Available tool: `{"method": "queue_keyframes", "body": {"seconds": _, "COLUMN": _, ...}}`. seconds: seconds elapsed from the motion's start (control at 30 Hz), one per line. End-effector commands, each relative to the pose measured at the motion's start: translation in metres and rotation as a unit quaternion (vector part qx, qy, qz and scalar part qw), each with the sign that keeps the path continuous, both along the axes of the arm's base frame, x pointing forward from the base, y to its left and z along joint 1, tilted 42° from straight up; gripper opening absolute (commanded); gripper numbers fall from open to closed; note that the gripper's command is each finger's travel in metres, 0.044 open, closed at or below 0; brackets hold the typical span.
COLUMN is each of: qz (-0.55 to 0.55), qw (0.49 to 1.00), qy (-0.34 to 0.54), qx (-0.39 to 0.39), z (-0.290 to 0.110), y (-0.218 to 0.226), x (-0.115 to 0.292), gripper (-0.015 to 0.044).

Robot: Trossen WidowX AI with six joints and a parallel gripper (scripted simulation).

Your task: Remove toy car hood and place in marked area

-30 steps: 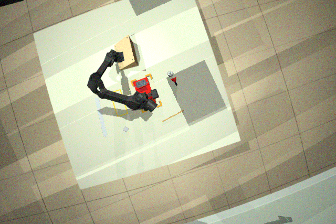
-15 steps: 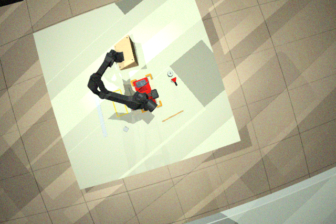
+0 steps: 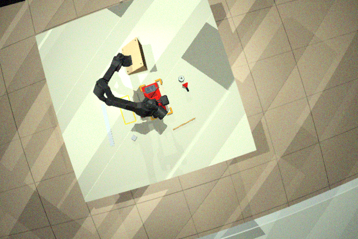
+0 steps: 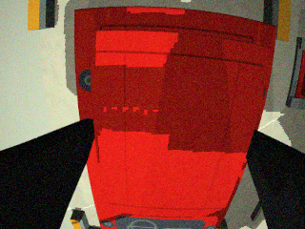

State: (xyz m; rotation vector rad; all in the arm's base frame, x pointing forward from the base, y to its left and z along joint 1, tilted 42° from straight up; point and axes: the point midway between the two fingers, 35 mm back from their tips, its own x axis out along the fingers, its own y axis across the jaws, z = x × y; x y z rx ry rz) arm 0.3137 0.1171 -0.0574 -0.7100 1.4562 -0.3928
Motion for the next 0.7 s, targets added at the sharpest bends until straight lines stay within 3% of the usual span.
{"method": "queue_keyframes", "body": {"seconds": 0.0, "qz": 0.0, "qw": 1.0, "qy": 0.0, "qx": 0.0, "z": 0.0001, "y": 0.0002, "x": 0.0, "gripper": 0.0328}}
{"method": "queue_keyframes", "body": {"seconds": 0.27, "qz": 0.0, "qw": 1.0, "qy": 0.0, "qx": 0.0, "z": 0.0001, "y": 0.0002, "x": 0.0, "gripper": 0.0275}}
{"method": "queue_keyframes", "body": {"seconds": 0.6, "qz": 0.0, "qw": 1.0, "qy": 0.0, "qx": 0.0, "z": 0.0037, "y": 0.0035, "x": -0.0004, "gripper": 0.0012}}
{"method": "queue_keyframes", "body": {"seconds": 0.67, "qz": 0.0, "qw": 1.0, "qy": 0.0, "qx": 0.0, "z": 0.0047, "y": 0.0044, "x": -0.0005, "gripper": 0.0}}
